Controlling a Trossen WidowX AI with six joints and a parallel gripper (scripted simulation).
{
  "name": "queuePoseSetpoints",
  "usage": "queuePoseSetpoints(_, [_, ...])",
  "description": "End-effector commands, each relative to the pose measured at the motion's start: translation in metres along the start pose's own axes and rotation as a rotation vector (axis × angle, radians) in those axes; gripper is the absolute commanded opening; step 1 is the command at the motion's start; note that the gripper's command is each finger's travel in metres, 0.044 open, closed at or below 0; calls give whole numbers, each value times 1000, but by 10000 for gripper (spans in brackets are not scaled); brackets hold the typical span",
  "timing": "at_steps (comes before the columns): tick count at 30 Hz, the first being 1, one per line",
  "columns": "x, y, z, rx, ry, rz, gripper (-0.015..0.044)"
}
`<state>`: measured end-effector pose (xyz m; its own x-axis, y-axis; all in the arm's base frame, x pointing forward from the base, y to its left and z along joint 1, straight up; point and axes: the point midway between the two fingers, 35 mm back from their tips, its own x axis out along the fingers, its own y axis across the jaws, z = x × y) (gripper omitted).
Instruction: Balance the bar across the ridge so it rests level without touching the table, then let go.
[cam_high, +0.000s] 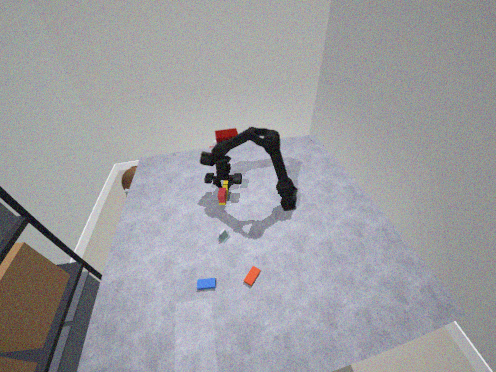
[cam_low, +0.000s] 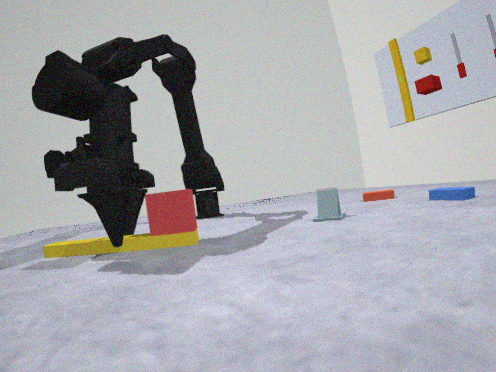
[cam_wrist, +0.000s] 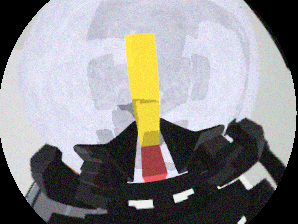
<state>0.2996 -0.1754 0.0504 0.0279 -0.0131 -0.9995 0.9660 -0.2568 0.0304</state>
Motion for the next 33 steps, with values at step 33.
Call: queuePoseSetpoints(33, [-77, 2, 1, 4, -2, -2, 0])
